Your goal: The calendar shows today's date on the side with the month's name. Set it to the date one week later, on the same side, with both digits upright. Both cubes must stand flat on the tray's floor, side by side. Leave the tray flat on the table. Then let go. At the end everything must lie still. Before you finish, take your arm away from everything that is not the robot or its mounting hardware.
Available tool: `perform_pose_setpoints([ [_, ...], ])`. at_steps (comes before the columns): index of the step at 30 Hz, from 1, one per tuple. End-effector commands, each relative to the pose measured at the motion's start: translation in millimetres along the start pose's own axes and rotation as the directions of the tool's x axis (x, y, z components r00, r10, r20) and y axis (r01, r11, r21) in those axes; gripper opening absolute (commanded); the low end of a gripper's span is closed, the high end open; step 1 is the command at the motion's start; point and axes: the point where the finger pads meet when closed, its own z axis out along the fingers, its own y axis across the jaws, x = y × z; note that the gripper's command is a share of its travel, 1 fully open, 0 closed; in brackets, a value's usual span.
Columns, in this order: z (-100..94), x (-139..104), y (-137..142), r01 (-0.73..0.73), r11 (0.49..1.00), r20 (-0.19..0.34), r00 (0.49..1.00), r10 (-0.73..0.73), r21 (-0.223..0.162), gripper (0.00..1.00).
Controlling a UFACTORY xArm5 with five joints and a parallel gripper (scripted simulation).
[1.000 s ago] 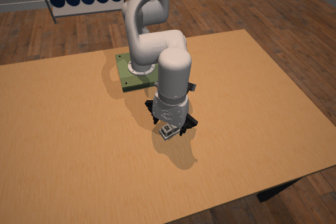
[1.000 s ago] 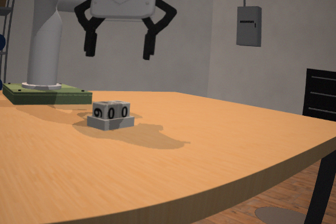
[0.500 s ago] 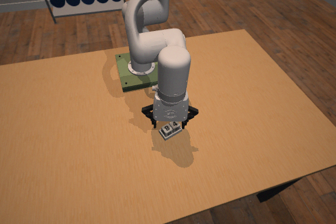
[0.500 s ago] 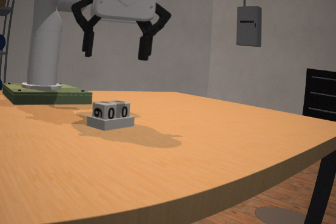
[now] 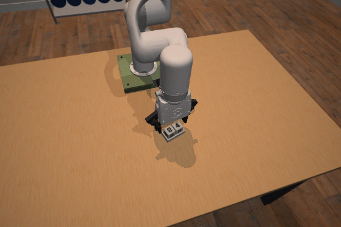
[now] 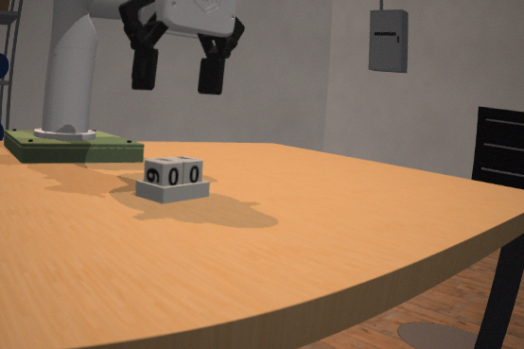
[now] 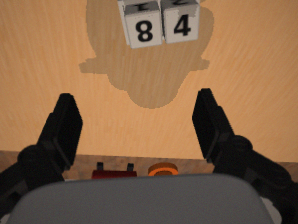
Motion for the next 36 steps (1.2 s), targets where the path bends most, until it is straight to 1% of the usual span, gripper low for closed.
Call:
perform_pose_setpoints([
  [1,-0.8,1,1,0.173,0.985,0.004,0.985,-0.173,0.001,1.0],
  [3,-0.7,2,1,0.217,0.976,0.004,0.976,-0.217,0.001,1.0],
  [4,-0.5,3,1,0.271,0.963,0.004,0.963,-0.271,0.002,1.0],
  [7,-0.3,4,2,0.364,0.931,0.004,0.931,-0.364,0.002,1.0],
  [8,-0.3,4,2,0.37,0.929,0.004,0.929,-0.37,0.002,1.0],
  [9,-0.1,5,2,0.426,0.905,0.004,0.905,-0.426,0.002,1.0],
  [10,-0.1,6,2,0.441,0.897,0.004,0.897,-0.441,0.002,1.0],
  [12,0.1,7,2,0.509,0.861,0.003,0.861,-0.509,0.003,1.0],
  [14,0.1,7,2,0.509,0.861,0.003,0.861,-0.509,0.003,1.0],
  [15,0.3,8,3,0.572,0.82,0.003,0.82,-0.572,0.003,1.0],
  [16,0.4,9,3,0.611,0.792,0.003,0.792,-0.611,0.003,1.0],
  [18,0.5,9,3,0.631,0.776,0.003,0.776,-0.631,0.003,1.0],
  [19,0.7,10,3,0.671,0.741,0.003,0.741,-0.671,0.003,1.0],
  [20,0.7,10,3,0.684,0.729,0.003,0.729,-0.684,0.003,1.0],
  [21,0.8,11,4,0.719,0.695,0.003,0.695,-0.719,0.003,1.0],
  [22,0.9,11,4,0.733,0.68,0.003,0.68,-0.733,0.004,1.0],
  [23,1.0,12,4,0.763,0.646,0.002,0.646,-0.763,0.004,1.0],
  [24,1.1,12,4,0.777,0.629,0.002,0.629,-0.777,0.004,1.0],
  [25,1.2,13,4,0.804,0.594,0.002,0.594,-0.804,0.004,1.0],
  [26,1.3,13,4,0.816,0.578,0.002,0.578,-0.816,0.004,1.0],
  [27,1.4,14,5,0.842,0.539,0.002,0.539,-0.842,0.004,1.0],
  [28,1.4,14,5,0.851,0.526,0.002,0.526,-0.851,0.004,1.0],
  [29,1.6,15,5,0.876,0.482,0.002,0.482,-0.876,0.004,1.0],
  [31,1.6,15,5,0.876,0.482,0.002,0.482,-0.876,0.004,1.0],
  [32,1.6,15,5,0.881,0.474,0.002,0.474,-0.881,0.004,1.0],
  [34,1.9,17,5,0.928,0.373,0.001,0.373,-0.928,0.004,1.0],
  [35,2.1,17,6,0.942,0.335,0.001,0.335,-0.942,0.004,1.0],
  [36,2.1,17,6,0.946,0.324,0.001,0.324,-0.946,0.004,1.0],
])
